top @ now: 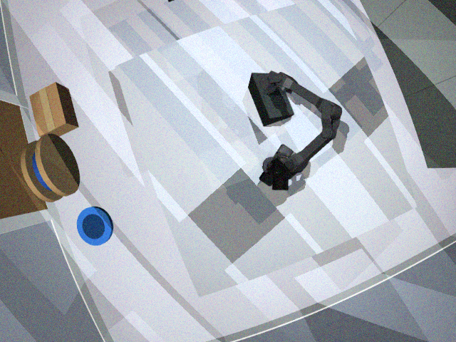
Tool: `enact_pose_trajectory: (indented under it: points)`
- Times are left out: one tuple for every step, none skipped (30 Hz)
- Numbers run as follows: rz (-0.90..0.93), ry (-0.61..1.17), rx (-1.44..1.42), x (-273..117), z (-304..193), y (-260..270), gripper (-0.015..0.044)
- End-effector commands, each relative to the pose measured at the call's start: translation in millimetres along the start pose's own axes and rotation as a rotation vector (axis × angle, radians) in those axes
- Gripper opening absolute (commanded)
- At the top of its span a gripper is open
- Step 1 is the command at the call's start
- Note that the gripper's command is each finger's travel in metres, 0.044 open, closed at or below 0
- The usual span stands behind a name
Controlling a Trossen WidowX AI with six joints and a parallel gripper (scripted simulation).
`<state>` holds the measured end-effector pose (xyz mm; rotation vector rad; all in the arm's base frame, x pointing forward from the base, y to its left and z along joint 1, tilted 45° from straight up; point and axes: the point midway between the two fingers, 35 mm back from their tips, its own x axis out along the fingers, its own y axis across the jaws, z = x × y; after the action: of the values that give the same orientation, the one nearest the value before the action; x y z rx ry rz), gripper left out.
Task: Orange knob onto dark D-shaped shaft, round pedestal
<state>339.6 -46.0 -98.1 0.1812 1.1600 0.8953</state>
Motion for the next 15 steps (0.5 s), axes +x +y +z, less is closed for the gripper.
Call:
enact_pose_trajectory:
  points:
    - [0.001, -0.005, -0.003, -3.3, 0.5, 1.9, 0.0000]
    - [0.001, -0.005, -0.003, -3.8, 0.4, 2.7, 0.0000]
    - [0.001, -0.005, -0.003, -4.3, 0.3, 3.6, 0.0000]
    - [0.001, -0.005, -0.012, -4.3, 0.4, 3.7, 0.0000]
    - [0.001, -0.005, -0.029, -4.4, 0.4, 3.8, 0.0000]
    - [0.001, -0.005, -0.057, -4.6, 0.5, 3.9, 0.0000]
    - [0.001, -0.005, -0.089, -4.8, 0.7, 4.0, 0.0000]
    - [0.001, -0.005, -0.128, -5.1, 0.9, 4.0, 0.0000]
    - [0.001, -0.005, -0.172, -5.4, 1.3, 4.0, 0.0000]
    - [0.001, -0.005, -0.202, -5.6, 1.6, 3.9, 0.0000]
    - [0.001, -0.005, -0.213, -5.6, 1.7, 3.7, 0.0000]
    - [0.001, -0.005, -0.213, -5.4, 1.8, 3.6, 0.0000]
    - [0.001, -0.005, -0.213, -5.2, 1.9, 3.4, 0.0000]
    - [0.001, -0.005, -0.213, -4.9, 1.9, 3.1, 0.0000]
    - [0.001, -0.005, -0.213, -4.5, 2.0, 2.8, 0.0000]
